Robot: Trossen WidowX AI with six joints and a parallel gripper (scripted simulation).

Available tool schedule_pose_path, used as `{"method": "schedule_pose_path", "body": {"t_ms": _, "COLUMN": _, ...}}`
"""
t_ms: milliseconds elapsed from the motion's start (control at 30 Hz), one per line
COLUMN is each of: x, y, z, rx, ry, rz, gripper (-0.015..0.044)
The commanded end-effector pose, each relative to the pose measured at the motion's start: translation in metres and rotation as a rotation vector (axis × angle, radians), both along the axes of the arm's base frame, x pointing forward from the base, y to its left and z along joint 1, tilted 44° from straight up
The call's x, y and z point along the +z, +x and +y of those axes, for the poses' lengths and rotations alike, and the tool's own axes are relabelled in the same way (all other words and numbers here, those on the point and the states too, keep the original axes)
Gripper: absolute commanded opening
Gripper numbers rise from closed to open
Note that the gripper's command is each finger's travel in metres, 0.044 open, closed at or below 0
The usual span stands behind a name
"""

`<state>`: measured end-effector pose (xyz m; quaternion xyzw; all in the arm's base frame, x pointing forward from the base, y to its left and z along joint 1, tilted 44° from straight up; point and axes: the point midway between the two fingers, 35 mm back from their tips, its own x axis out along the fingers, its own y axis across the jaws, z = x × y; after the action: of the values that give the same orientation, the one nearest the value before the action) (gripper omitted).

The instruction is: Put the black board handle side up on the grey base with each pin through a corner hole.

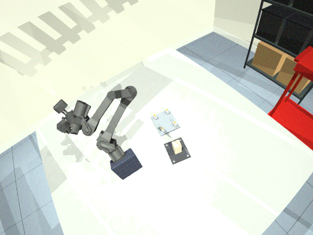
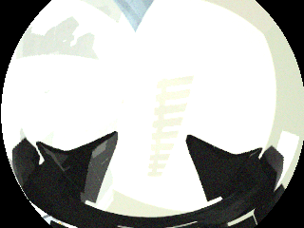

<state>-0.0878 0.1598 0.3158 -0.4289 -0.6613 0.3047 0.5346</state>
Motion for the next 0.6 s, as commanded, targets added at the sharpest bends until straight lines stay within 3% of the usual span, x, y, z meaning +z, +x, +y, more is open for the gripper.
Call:
{"method": "schedule_pose_path", "body": {"t_ms": 0, "x": 0.000, "y": 0.000, "z": 0.000, "rx": -0.002, "ry": 0.000, "rz": 0.000, "gripper": 0.0426}}
{"method": "schedule_pose_path", "body": {"t_ms": 567, "x": 0.015, "y": 0.038, "z": 0.094, "rx": -0.305, "ry": -0.084, "rz": -0.057, "gripper": 0.0440}}
